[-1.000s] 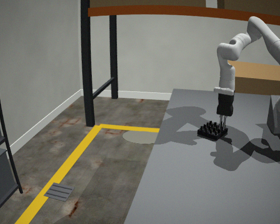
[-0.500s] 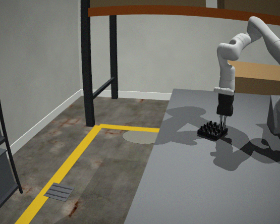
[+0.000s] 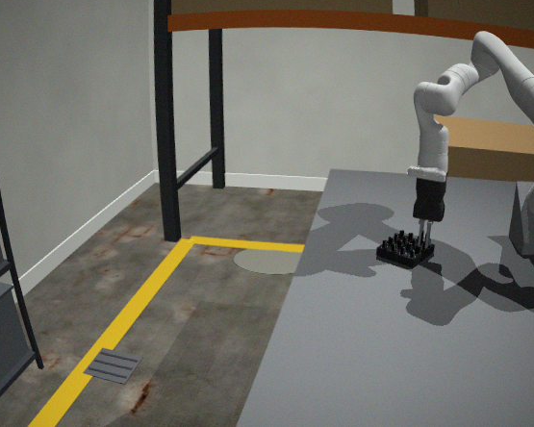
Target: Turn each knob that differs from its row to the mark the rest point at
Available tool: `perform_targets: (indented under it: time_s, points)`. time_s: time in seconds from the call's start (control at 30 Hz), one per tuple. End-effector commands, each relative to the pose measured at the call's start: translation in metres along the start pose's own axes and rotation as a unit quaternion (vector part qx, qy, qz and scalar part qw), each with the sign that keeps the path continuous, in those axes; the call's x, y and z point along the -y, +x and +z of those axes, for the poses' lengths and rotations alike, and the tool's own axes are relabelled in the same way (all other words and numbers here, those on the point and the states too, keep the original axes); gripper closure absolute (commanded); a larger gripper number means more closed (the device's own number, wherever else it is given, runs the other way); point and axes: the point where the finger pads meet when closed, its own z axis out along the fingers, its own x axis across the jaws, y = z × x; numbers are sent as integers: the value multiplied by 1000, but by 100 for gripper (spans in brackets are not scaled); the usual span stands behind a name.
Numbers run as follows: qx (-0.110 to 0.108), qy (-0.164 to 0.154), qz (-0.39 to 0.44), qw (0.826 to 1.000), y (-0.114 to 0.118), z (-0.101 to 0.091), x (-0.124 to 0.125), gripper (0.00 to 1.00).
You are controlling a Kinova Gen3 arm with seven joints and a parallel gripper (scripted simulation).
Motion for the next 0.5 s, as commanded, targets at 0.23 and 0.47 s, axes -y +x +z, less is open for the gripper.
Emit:
perform_targets:
  time_s: [0.23, 0.47]
  points:
    - [-1, 0, -17, 1000, 0, -1, 0, 70]
    - [-1, 0, -34, 999, 0, -1, 0, 70]
